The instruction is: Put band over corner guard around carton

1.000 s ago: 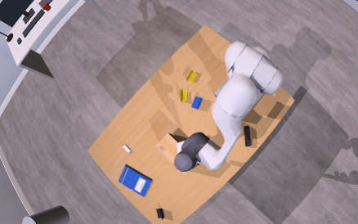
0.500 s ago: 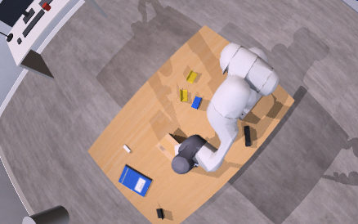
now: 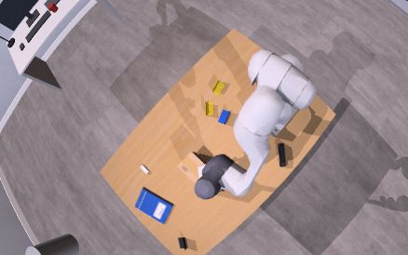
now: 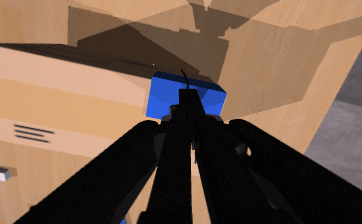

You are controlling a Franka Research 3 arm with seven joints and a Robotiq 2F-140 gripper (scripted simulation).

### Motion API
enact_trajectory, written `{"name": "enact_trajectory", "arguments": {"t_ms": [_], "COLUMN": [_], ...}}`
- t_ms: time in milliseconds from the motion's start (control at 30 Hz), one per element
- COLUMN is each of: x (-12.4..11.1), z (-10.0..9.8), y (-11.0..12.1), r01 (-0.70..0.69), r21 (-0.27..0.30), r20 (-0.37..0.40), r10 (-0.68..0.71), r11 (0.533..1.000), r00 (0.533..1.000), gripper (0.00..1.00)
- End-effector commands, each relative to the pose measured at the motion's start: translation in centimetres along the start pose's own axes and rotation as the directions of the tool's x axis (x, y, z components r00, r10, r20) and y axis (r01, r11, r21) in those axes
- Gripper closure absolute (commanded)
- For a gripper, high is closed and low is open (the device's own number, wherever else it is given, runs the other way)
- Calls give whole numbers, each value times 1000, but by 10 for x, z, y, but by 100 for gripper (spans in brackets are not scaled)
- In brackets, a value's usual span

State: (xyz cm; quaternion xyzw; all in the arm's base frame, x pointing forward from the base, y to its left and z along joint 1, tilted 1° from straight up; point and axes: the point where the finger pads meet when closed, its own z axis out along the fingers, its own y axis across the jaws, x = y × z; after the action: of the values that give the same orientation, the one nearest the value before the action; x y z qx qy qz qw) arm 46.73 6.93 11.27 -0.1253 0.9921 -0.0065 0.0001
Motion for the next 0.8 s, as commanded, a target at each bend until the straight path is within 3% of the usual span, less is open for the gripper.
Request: {"name": "enact_trajectory", "arguments": {"t_ms": [0, 767], "x": [0, 0], "z": [0, 10], "y": [0, 0], "r01": [-8, -8], "r21": [2, 2], "r20": [-2, -2], "r10": [8, 8], "r11": [1000, 1000], "r00": [1000, 1000], "gripper": [90, 90]}}
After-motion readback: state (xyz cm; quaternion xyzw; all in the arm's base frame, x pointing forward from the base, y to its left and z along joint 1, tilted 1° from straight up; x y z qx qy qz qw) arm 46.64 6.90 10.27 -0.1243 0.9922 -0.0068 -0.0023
